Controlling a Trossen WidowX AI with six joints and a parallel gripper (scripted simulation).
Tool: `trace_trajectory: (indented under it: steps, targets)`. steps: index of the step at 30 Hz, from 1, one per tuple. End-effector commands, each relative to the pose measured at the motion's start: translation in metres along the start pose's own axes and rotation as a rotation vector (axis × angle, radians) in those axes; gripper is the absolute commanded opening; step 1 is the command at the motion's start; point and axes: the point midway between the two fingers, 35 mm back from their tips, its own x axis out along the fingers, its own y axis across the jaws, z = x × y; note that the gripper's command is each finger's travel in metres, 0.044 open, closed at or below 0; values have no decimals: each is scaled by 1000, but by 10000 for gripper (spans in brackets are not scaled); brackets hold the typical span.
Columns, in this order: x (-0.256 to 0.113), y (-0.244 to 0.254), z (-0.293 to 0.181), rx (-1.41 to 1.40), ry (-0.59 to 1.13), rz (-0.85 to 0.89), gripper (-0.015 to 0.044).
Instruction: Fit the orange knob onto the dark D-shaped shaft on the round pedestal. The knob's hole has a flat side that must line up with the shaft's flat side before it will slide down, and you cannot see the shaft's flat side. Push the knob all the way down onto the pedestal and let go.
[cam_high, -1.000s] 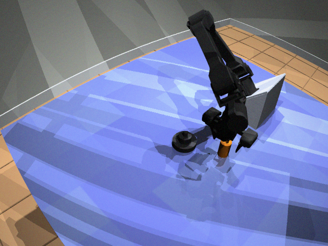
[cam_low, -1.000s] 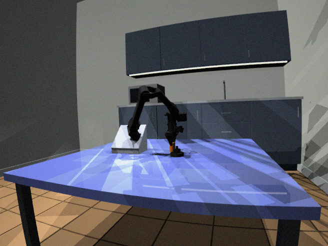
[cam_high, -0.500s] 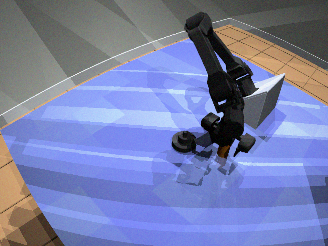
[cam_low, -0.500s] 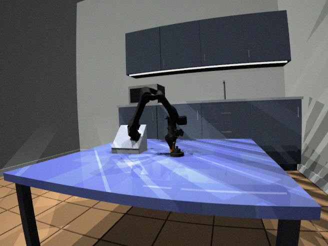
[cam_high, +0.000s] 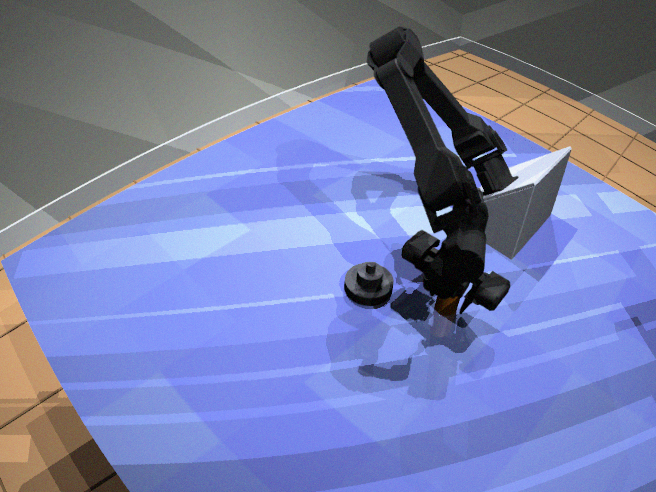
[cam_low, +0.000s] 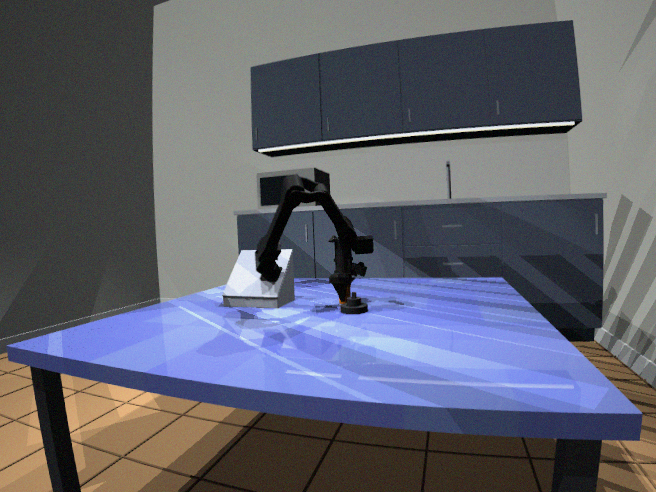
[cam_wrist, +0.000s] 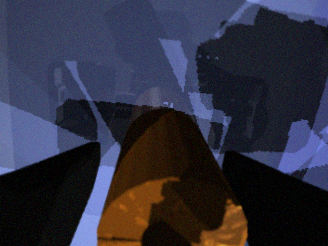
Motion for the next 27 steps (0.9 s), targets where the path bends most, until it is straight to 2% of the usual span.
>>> trace_trajectory:
  steps: [1,2,7,13,27]
  targets:
    - [0,0,0,-4,-3,-3,204]
    - [0,0,0,-4,-3,-3,177]
    - [0,0,0,-4,-3,-3,144]
    - [-21,4,6,-5,-5,3,0]
    - [-116,9,7,-6,-4,8,0]
